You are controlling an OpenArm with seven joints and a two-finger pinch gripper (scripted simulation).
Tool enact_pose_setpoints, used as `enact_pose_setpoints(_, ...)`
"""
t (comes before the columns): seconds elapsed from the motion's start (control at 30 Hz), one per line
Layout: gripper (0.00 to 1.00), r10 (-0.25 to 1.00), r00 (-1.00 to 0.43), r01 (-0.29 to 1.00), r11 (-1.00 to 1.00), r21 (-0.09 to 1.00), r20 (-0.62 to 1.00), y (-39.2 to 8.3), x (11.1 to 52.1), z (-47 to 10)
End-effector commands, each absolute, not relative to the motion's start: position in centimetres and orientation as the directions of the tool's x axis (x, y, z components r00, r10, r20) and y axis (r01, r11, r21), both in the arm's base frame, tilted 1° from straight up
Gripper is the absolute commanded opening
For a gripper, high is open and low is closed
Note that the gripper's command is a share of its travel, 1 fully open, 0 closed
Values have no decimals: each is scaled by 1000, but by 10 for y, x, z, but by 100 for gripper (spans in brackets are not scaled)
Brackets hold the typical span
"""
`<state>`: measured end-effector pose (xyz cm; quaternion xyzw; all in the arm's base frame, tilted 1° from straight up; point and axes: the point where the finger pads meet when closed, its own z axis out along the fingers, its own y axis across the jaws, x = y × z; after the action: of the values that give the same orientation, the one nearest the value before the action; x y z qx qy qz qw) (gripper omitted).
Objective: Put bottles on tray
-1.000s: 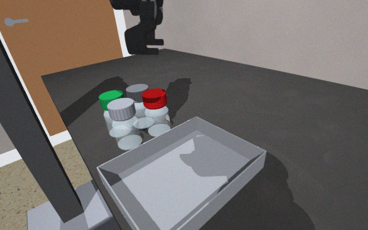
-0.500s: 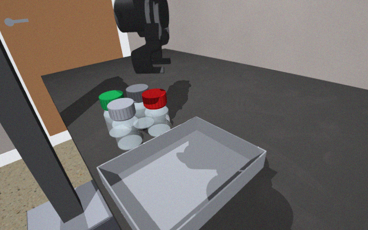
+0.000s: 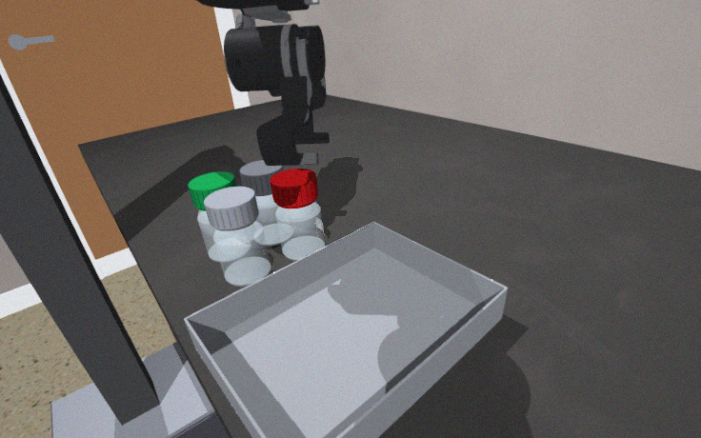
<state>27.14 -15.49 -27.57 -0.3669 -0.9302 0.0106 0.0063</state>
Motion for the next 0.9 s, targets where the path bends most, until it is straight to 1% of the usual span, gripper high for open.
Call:
enact_pose_setpoints(0.0,42,681,-732,681,732,-17,2,-154,273,-274)
enact_pose_setpoints(0.43,42,680,-733,680,733,-11,0,-153,276,-274)
enact_pose_setpoints(0.87,42,680,-733,680,733,-11,0,-153,276,-294)
